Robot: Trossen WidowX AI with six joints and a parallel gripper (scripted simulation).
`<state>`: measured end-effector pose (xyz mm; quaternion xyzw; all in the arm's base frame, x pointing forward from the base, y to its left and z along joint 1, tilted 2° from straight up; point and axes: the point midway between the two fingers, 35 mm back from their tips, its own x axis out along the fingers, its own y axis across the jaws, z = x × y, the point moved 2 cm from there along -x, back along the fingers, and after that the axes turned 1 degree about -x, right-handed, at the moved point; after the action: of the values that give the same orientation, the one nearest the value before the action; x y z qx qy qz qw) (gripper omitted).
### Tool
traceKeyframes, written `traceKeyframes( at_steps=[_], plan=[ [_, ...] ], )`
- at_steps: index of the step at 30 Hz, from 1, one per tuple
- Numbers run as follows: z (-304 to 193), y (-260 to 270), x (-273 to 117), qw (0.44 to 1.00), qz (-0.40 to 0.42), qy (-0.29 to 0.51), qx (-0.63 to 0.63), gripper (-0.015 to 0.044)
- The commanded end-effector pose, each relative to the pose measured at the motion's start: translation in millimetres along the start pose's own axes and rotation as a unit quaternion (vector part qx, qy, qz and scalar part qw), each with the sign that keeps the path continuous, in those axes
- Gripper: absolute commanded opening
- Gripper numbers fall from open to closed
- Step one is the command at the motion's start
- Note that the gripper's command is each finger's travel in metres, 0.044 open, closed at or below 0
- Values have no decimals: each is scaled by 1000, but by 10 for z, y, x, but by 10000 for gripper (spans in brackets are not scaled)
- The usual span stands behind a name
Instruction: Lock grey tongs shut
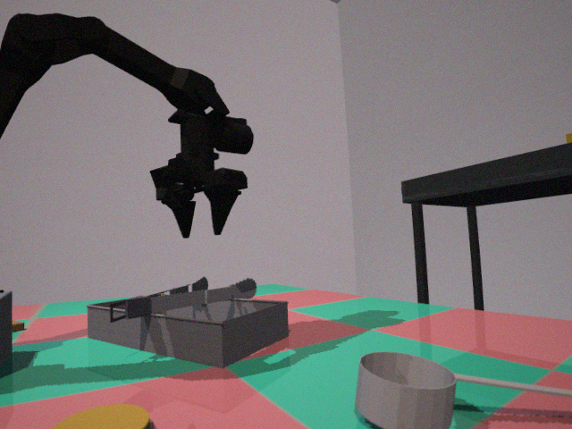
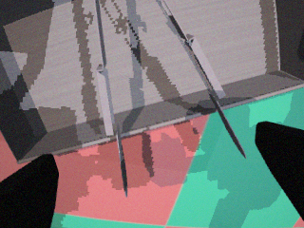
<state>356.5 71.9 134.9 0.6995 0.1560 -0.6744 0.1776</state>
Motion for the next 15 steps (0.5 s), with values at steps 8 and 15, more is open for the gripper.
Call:
traceKeyframes(
  at_steps=[8, 15],
  plan=[
    [368, -21, 394, 994, -7, -16, -106, 440],
    [362, -18, 395, 994, -7, -16, -106, 440]
  ],
)
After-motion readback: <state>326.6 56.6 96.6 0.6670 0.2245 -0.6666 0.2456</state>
